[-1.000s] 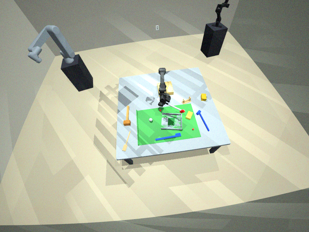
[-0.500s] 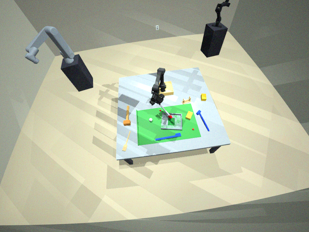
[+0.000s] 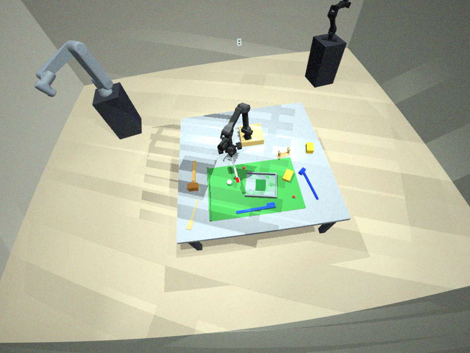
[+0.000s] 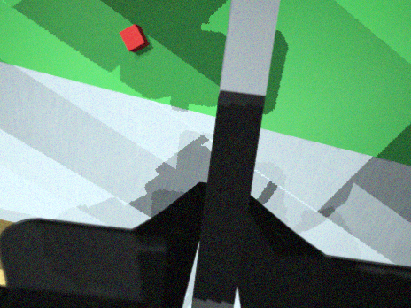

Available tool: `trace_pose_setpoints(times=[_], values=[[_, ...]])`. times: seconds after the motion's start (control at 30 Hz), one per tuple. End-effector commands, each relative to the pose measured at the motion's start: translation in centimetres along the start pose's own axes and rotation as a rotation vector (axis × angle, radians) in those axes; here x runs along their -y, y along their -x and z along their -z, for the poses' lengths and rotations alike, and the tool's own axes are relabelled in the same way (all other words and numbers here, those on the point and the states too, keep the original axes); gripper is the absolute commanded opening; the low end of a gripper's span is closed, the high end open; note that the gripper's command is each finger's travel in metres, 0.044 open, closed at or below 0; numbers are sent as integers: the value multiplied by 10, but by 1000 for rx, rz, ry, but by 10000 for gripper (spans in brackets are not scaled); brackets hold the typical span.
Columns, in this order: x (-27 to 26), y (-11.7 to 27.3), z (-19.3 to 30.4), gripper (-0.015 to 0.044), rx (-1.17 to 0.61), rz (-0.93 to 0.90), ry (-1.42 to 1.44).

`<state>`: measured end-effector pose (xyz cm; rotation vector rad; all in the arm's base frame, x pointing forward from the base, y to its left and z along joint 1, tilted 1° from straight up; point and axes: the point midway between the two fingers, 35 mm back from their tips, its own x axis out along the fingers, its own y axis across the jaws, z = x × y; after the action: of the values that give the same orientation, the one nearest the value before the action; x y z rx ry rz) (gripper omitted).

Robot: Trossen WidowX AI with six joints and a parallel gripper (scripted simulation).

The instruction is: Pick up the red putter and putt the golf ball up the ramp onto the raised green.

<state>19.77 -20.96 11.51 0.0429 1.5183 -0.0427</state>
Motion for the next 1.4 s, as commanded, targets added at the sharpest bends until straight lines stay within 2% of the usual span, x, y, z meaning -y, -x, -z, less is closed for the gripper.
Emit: trace_pose_setpoints(times=[0.0, 0.3, 0.5, 0.77, 1.37], values=[[14, 2, 12, 0, -10, 10, -98], [43, 7, 48, 0, -37, 32, -328], [44, 0, 49, 0, -38, 32, -332], [44, -32, 50, 0, -38, 32, -332], [45, -56, 51, 0, -38, 32, -332]])
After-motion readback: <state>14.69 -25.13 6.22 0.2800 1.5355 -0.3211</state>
